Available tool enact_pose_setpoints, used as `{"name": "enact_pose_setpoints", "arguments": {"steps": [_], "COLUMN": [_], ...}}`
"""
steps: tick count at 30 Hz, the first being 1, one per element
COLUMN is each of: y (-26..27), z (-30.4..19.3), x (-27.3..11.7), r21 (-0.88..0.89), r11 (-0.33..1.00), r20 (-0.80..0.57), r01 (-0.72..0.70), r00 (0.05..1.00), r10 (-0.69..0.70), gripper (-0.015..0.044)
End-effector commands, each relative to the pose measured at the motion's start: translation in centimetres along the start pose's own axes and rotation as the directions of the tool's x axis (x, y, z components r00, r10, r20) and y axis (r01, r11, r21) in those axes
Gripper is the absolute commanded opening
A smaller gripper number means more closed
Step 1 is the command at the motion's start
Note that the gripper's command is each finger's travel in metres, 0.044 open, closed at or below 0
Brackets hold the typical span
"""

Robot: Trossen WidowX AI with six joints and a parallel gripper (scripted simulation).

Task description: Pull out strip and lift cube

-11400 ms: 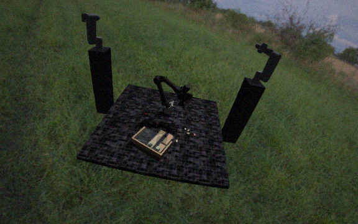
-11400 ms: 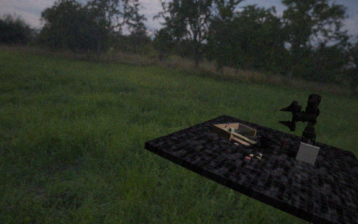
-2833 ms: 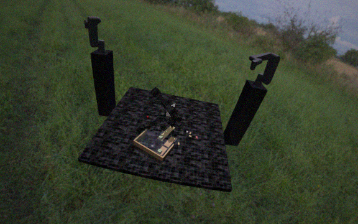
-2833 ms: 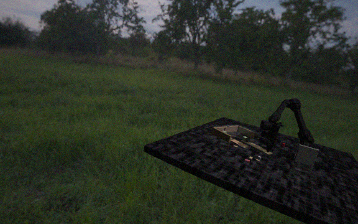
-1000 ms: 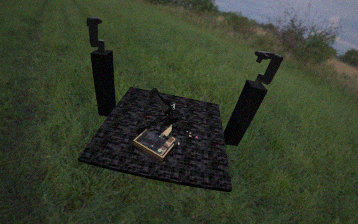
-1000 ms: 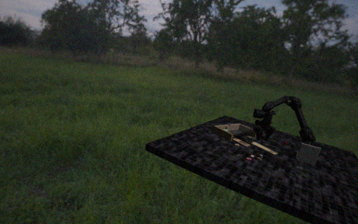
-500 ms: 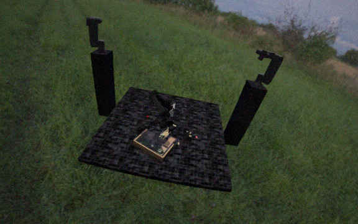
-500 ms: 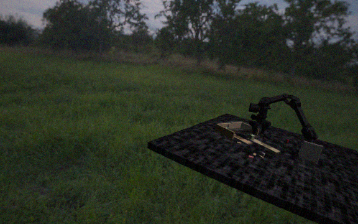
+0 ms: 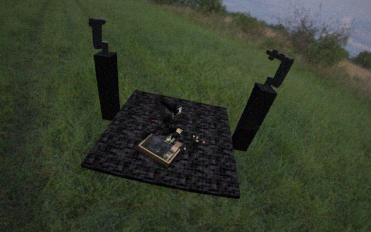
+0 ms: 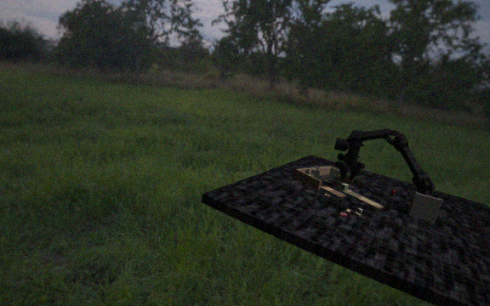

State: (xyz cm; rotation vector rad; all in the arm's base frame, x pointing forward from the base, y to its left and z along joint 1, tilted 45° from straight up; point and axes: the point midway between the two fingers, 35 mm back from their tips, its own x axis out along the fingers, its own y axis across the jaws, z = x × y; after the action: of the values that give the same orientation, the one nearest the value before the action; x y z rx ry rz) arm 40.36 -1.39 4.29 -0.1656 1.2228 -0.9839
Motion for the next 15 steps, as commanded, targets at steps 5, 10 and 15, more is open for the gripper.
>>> {"name": "enact_pose_setpoints", "arguments": {"steps": [5,10,15], "y": [0.1,0.1,0.1], "z": [0.2,0.2,0.2], "x": [1.2,2.0,2.8], "r21": [-0.002,-0.002,-0.002], "r11": [1.000,1.000,1.000], "r20": [0.004,0.004,0.004], "r01": [0.002,0.002,0.002], "r00": [1.000,1.000,1.000], "r10": [-0.002,-0.002,-0.002], "gripper": [0.0250,0.0250,0.0250]}}
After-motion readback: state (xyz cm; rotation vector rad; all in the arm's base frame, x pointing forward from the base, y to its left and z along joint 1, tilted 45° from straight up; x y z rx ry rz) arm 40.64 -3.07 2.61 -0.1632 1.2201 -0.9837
